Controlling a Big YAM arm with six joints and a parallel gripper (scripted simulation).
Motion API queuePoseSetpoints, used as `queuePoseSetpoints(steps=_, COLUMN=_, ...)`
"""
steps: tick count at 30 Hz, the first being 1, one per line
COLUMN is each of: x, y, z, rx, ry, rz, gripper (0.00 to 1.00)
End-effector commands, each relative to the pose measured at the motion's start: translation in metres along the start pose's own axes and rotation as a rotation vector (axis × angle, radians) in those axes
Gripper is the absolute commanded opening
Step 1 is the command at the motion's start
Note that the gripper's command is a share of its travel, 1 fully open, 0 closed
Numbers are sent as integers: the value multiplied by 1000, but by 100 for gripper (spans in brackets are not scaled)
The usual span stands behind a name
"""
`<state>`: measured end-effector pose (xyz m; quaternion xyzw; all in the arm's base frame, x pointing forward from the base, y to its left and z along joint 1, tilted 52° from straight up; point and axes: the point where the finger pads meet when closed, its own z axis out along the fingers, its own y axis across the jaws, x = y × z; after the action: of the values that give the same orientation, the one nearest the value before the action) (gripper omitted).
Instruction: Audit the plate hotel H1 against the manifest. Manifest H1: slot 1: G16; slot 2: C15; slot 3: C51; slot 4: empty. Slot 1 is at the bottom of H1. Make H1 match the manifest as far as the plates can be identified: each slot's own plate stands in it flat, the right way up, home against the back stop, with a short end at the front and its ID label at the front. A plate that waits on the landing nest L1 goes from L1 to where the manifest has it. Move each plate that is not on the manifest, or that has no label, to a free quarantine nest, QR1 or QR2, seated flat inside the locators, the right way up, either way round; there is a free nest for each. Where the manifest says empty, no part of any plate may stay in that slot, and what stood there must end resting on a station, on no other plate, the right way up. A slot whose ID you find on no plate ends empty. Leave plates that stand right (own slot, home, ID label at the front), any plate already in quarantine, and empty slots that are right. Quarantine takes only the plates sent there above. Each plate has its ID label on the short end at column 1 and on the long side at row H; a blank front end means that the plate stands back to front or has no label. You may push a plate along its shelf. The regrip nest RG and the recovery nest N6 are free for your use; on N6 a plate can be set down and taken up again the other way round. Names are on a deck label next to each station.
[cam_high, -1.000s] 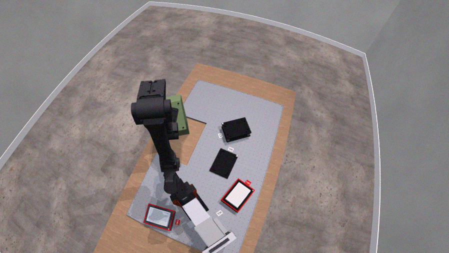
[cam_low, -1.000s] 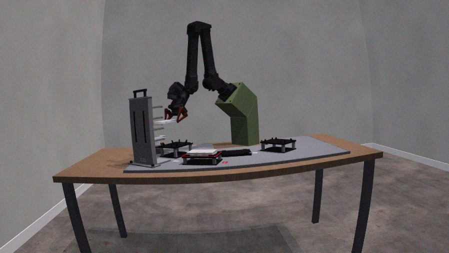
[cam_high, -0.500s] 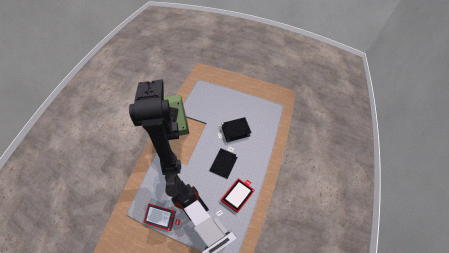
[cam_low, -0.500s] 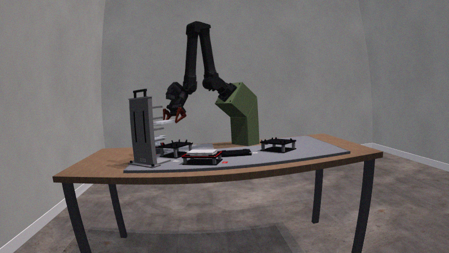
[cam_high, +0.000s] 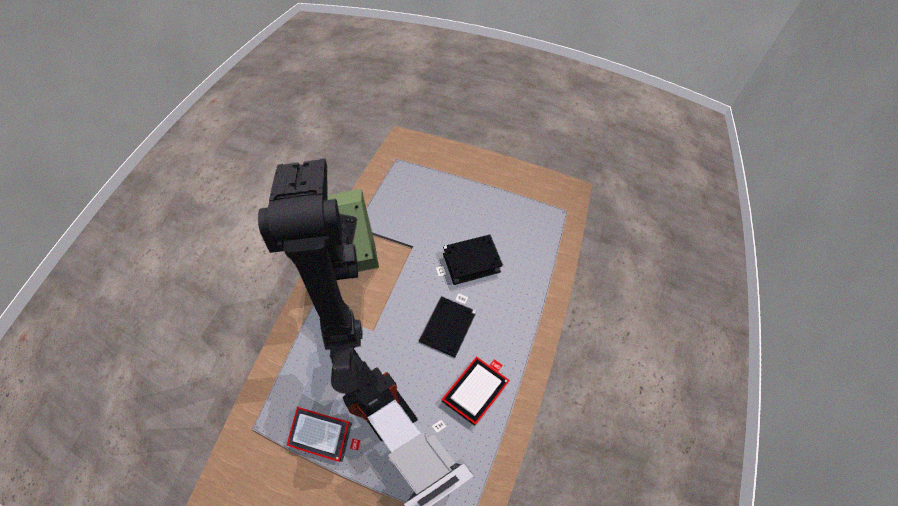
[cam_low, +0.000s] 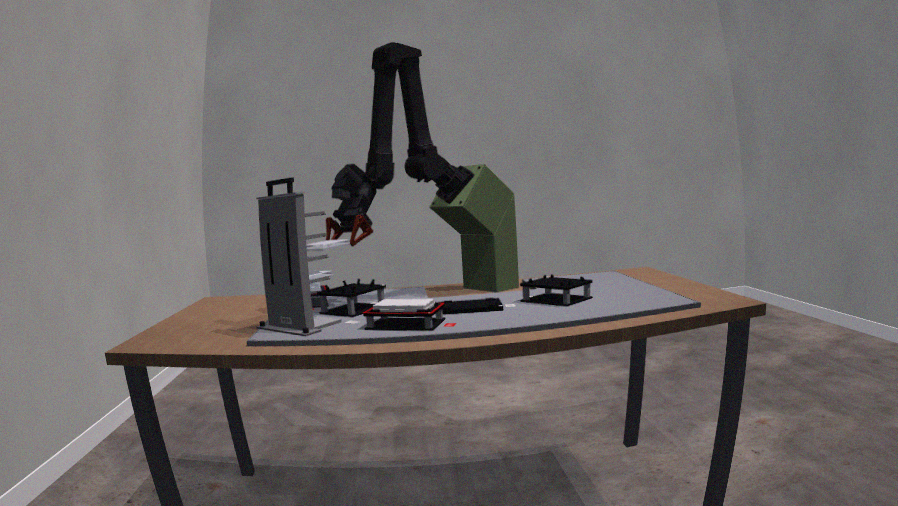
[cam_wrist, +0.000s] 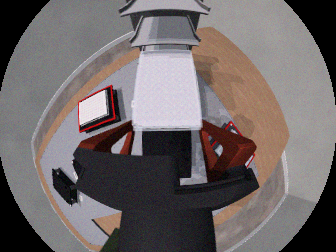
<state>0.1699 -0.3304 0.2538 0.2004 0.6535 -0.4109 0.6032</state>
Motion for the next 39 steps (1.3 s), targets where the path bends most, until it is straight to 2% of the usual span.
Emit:
queuePoseSetpoints(steps=1, x=-12, y=-1, z=3, rx=0, ry=-29, rz=-16, gripper=86)
queuePoseSetpoints(steps=5, x=-12, y=-1, z=3, rx=0, ry=-29, rz=-16, gripper=86)
queuePoseSetpoints(steps=6, x=-18, y=0, z=7, rx=-6, ry=-41, rz=-29, gripper=86)
queuePoseSetpoints(steps=13, x=-14, y=1, z=12, rx=-11, ry=-19, rz=-21, gripper=86)
queuePoseSetpoints(steps=35, x=-20, y=2, z=22, rx=-12, ry=-19, rz=-21, gripper=86)
queuePoseSetpoints(steps=36, x=-25, y=1, z=22, rx=-9, ry=-33, rz=-25, gripper=86)
queuePoseSetpoints(steps=39, x=-21, y=2, z=25, rx=-12, ry=-19, rz=-20, gripper=86)
